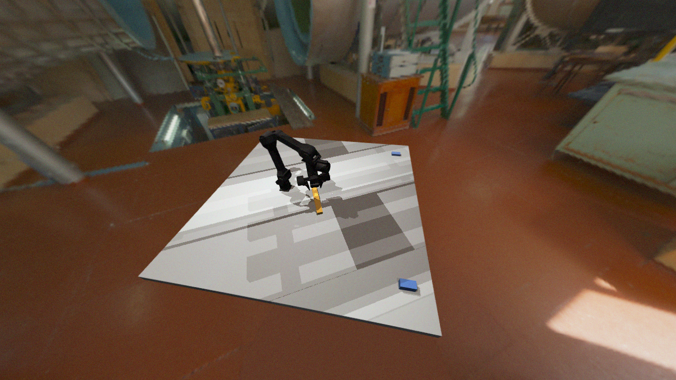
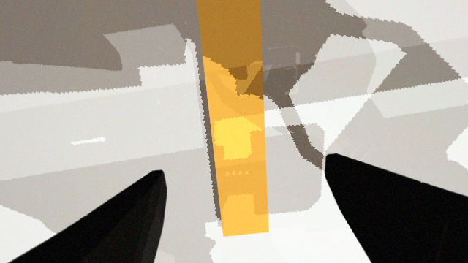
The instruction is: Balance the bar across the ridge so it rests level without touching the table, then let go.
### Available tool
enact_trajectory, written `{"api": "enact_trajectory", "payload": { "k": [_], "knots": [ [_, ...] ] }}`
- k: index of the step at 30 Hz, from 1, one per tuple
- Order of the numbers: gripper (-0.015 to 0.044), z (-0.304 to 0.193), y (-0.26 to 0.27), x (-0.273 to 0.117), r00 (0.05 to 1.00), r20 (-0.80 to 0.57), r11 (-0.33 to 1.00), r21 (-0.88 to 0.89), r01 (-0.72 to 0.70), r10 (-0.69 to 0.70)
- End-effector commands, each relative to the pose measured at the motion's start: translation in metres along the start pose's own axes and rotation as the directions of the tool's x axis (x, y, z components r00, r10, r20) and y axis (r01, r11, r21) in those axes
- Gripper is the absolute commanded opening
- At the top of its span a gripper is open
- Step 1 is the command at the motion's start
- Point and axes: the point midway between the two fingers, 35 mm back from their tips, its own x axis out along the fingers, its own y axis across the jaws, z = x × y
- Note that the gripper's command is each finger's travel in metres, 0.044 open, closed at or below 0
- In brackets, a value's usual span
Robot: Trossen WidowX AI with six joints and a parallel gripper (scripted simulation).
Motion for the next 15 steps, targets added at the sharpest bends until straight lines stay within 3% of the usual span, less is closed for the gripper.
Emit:
{"api": "enact_trajectory", "payload": {
  "k": [1,7,15],
  "knots": [
    [0.0315,-0.002,0.000,0.012,1.000,-0.015,1.000,-0.008,0.008,-0.008],
    [0.0315,-0.003,-0.001,0.045,1.000,-0.015,1.000,-0.008,0.008,-0.008],
    [0.0315,-0.003,-0.001,0.048,1.000,-0.015,1.000,-0.008,0.008,-0.008]
  ]
}}
